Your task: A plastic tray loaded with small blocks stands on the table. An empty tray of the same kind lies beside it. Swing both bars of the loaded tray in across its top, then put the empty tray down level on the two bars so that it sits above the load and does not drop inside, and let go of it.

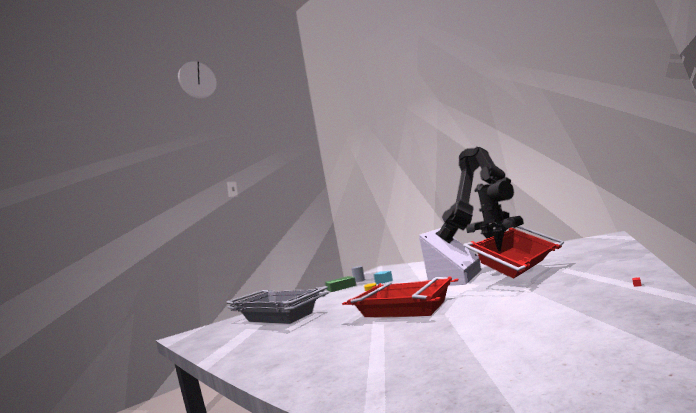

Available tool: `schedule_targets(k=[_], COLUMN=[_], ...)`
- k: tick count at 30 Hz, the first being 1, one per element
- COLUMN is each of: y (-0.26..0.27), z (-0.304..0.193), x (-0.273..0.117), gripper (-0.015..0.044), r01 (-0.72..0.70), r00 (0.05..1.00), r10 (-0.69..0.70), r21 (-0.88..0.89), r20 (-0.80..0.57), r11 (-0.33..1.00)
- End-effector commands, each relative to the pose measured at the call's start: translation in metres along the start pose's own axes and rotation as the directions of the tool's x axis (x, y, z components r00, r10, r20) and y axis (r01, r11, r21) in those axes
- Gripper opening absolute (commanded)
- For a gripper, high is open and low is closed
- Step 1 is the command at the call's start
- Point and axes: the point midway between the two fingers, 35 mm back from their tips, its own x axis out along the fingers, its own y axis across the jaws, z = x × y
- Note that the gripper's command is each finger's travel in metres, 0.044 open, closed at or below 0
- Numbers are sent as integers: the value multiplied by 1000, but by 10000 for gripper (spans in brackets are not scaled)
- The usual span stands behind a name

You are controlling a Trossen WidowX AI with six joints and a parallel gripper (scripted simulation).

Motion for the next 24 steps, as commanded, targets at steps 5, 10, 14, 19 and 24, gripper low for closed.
schedule_targets(k=[5, 10, 14, 19, 24], y=[-21, -36, -48, -63, -76], z=[-1, -1, -2, -3, -3], x=[-19, -35, -47, -62, -78], gripper=[0, 0, 0, 0, 0], r01=[15, 14, 14, 14, 15], r00=[1000, 1000, 1000, 1000, 1000], r10=[-15, -14, -14, -14, -15], r21=[-11, -12, -13, -14, -14], r20=[-3, -4, -5, -5, -5], r11=[1000, 1000, 1000, 1000, 1000])
